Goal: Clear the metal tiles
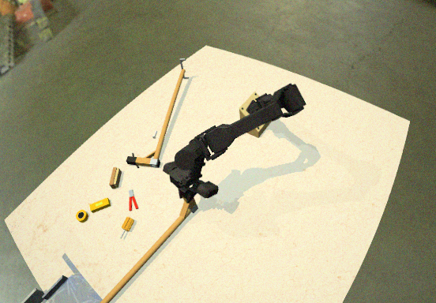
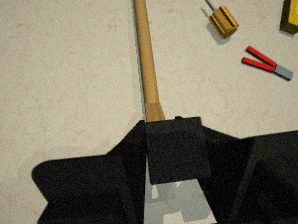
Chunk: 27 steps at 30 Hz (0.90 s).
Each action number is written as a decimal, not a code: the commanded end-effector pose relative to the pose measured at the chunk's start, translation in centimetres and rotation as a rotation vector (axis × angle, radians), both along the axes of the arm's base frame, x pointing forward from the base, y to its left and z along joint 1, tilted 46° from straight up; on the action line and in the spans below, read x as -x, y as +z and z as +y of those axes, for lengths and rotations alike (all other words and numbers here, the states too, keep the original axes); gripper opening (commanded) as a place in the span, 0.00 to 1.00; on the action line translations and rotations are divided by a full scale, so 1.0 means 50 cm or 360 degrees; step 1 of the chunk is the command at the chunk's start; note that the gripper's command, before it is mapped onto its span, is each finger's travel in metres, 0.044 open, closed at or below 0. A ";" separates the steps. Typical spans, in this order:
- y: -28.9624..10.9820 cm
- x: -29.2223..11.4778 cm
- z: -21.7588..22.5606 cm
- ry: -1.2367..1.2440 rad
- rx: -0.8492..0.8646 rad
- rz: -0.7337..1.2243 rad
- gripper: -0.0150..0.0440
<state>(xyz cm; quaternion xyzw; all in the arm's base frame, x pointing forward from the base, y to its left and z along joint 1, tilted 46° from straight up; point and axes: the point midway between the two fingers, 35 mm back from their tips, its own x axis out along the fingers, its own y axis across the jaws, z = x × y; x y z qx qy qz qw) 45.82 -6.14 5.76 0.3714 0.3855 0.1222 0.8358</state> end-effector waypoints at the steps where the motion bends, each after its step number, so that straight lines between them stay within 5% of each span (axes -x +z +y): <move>1: 0.012 0.009 -0.011 -0.0016 0.0010 -0.0028 0.25; 27: 0.014 0.090 -0.002 -0.0020 0.0012 -0.0027 0.25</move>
